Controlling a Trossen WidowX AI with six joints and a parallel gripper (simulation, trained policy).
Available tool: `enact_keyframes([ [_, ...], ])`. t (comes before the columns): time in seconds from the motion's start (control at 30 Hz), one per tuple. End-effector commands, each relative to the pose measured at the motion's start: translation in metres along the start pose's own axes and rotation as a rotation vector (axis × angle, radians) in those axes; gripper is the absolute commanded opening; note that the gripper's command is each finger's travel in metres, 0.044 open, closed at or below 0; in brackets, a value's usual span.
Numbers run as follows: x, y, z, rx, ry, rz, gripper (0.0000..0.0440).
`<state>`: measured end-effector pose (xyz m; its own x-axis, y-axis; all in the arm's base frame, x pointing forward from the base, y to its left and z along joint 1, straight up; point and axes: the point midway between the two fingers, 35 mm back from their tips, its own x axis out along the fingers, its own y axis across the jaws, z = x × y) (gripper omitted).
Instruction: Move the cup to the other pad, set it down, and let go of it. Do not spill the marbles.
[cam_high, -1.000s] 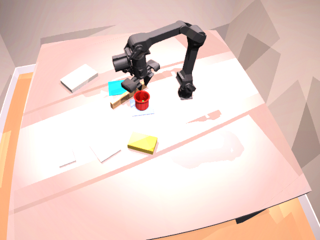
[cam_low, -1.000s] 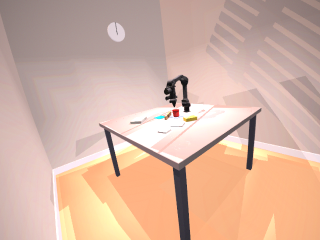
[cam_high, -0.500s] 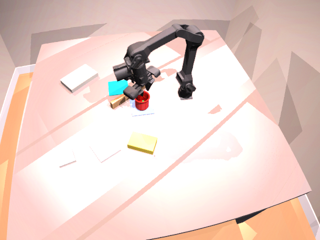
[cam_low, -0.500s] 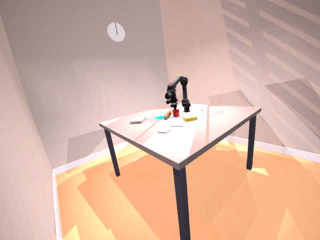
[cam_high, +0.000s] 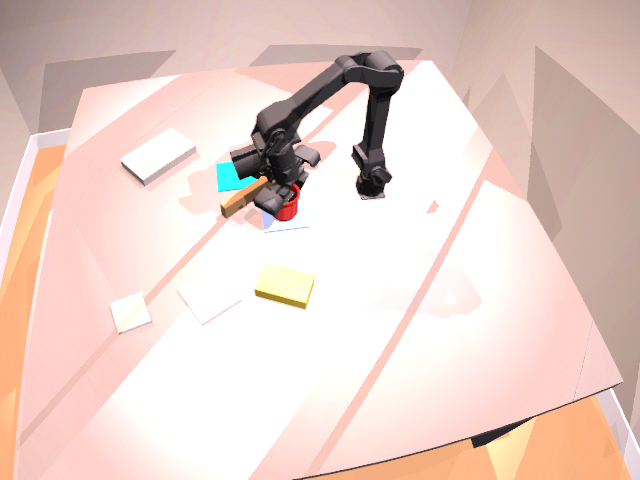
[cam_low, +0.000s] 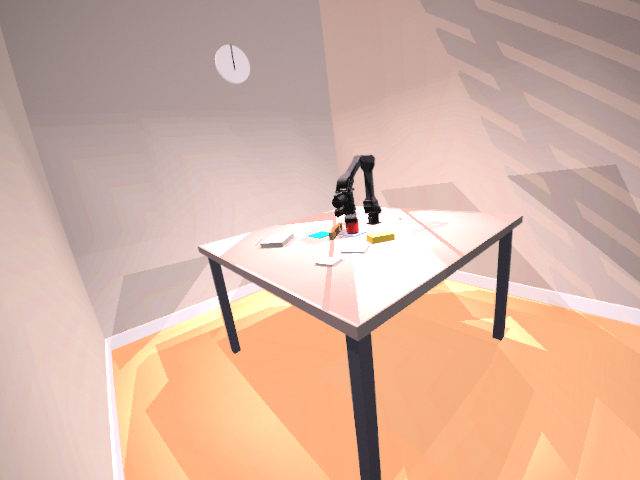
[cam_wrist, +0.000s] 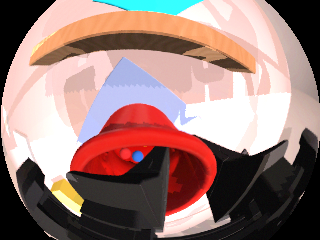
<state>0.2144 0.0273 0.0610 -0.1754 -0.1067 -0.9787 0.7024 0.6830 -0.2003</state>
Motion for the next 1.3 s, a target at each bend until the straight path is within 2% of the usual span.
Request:
enact_keyframes([
  [0.0, 0.008, -0.002, 0.001, -0.028, -0.001, -0.013, 0.003],
  [0.6, -0.021, 0.004, 0.014, 0.004, -0.043, 0.083, 0.0017],
  [1.27, -0.077, -0.008, 0.046, 0.168, -0.105, 0.213, 0.0],
])
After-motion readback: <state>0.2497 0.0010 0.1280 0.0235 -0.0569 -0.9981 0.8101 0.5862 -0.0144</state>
